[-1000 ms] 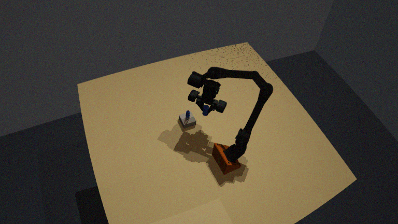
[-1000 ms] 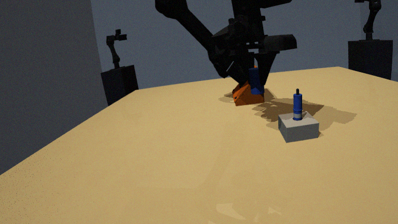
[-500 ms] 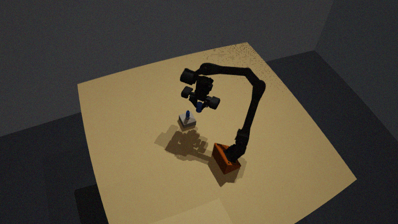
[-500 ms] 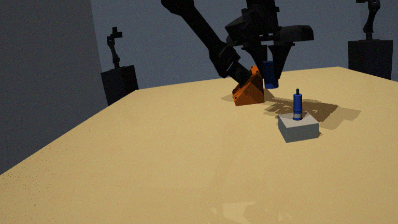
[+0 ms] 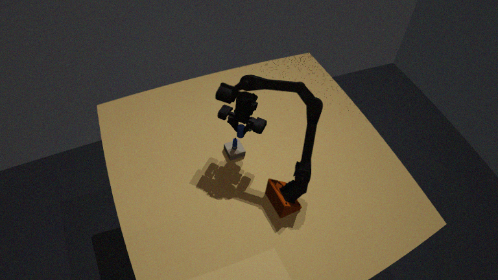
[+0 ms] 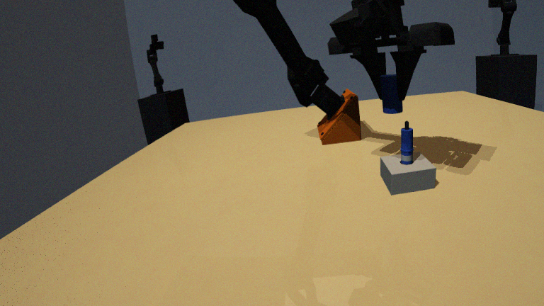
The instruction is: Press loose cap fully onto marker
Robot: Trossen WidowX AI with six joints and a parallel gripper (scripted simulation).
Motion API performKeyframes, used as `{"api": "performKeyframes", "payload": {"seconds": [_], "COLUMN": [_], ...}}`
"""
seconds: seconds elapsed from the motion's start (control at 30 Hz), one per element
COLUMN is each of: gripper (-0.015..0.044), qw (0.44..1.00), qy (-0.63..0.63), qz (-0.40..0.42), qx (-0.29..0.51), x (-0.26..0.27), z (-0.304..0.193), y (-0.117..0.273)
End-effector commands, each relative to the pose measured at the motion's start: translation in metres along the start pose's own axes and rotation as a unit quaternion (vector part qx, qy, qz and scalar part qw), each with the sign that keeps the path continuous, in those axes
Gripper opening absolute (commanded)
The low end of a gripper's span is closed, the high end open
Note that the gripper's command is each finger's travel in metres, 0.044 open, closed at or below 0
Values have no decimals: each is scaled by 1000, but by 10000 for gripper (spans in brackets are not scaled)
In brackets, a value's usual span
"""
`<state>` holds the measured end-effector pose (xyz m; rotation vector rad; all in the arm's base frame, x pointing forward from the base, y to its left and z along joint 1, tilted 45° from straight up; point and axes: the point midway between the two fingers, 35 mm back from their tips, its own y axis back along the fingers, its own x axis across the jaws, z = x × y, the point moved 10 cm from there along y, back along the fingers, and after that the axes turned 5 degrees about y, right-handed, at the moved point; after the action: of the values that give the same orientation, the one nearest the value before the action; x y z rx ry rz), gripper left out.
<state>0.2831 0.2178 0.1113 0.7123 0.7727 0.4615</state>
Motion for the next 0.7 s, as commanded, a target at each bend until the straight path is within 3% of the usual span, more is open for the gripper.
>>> {"api": "performKeyframes", "payload": {"seconds": [0.0,0.67], "gripper": [0,0], "qw": [1000,1000], "qy": [0,-1], "qz": [-4,-4], "qx": [2,2], "x": [10,20], "z": [-4,-8], "y": [1,-9]}}
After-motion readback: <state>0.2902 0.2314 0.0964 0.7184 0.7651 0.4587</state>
